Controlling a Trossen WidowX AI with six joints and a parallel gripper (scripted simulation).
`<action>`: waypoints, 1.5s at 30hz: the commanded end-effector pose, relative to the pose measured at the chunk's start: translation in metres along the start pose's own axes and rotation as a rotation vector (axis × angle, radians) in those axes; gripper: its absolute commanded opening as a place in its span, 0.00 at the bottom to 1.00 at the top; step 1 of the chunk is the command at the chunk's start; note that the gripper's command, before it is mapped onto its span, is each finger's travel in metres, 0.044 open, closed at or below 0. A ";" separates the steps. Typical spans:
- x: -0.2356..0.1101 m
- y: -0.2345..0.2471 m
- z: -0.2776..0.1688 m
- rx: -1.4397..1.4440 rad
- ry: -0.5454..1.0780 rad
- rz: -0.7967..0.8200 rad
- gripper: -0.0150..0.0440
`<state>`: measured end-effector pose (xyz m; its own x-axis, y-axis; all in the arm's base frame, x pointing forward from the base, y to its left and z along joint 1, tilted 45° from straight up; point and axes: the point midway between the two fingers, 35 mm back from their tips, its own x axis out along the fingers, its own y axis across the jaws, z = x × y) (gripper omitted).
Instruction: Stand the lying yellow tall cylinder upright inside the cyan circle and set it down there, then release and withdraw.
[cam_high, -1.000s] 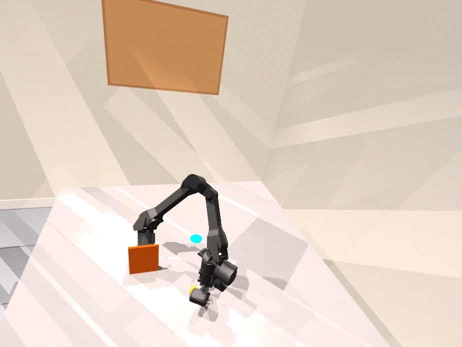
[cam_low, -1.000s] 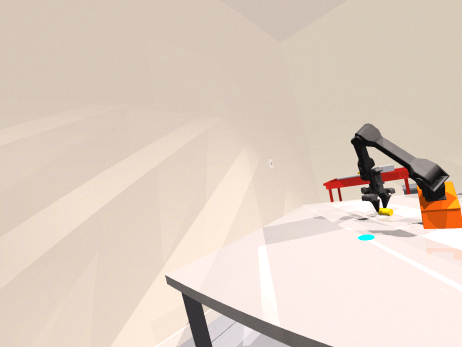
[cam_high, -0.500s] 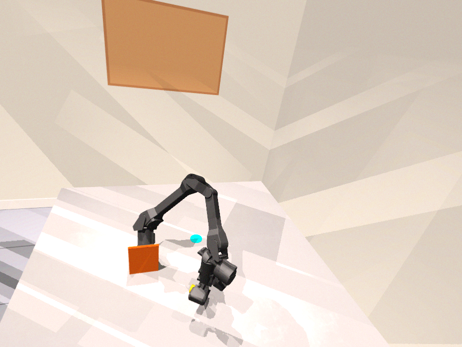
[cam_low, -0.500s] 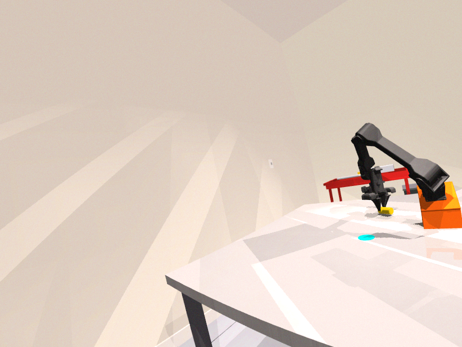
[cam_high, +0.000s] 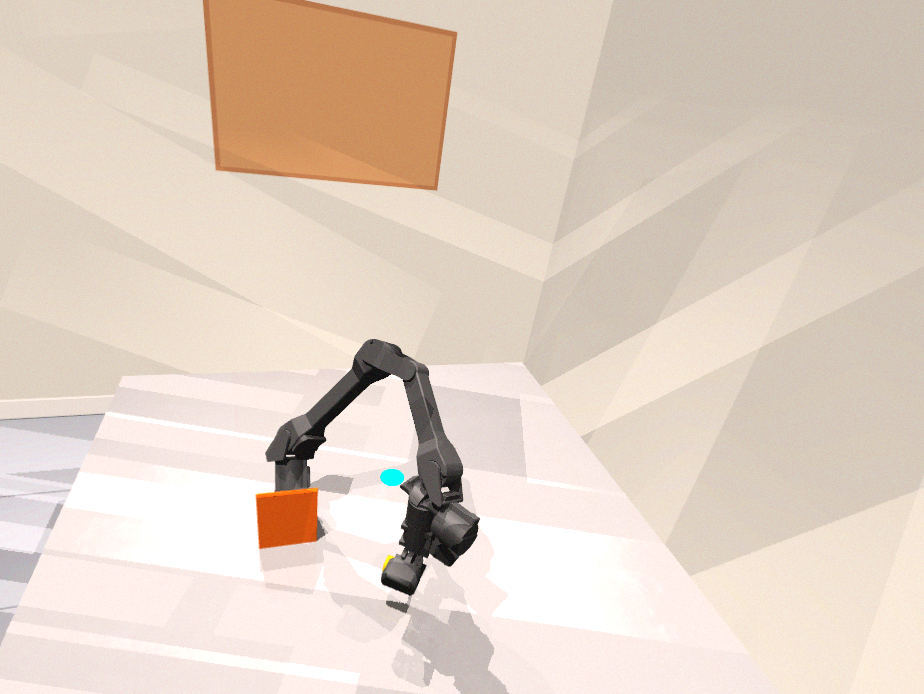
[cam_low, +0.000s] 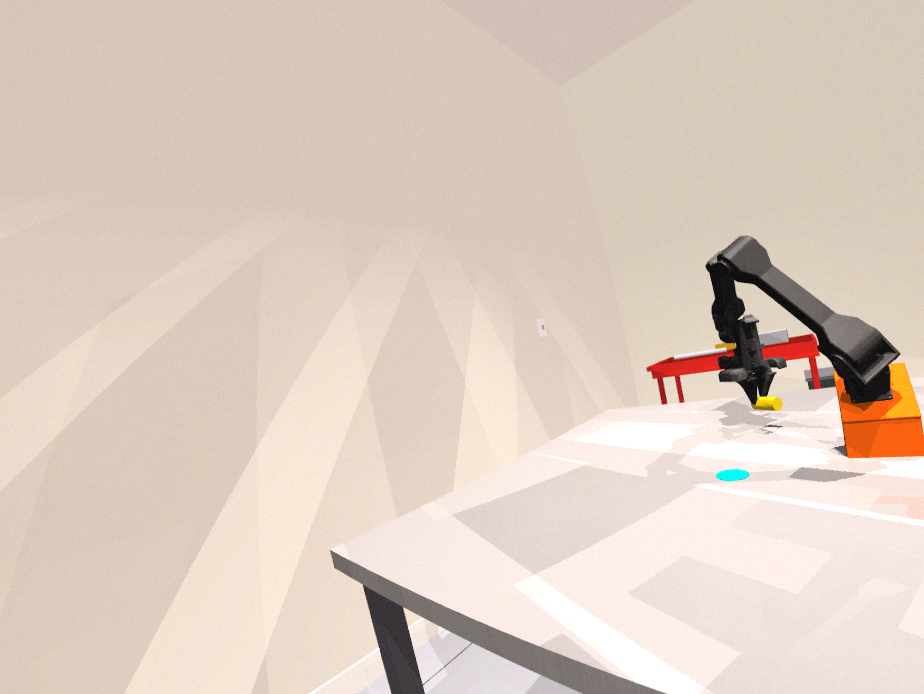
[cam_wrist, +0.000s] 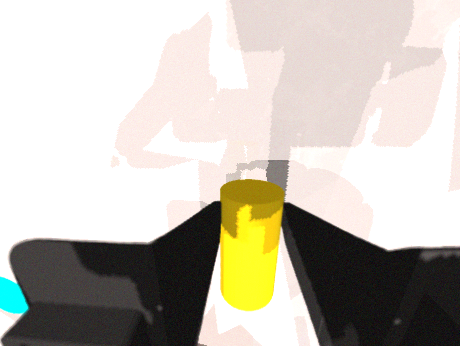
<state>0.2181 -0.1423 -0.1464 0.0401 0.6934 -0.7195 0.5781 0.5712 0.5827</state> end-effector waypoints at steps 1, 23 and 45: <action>-0.015 -0.001 0.001 -0.009 -0.005 -0.007 0.43; -0.062 0.015 -0.004 -0.035 -0.011 -0.021 0.43; -0.075 0.077 -0.011 -0.120 -0.035 -0.059 0.43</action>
<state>0.2480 -0.1529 -0.0506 0.0391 0.6384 -0.7687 0.4765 0.6643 0.5759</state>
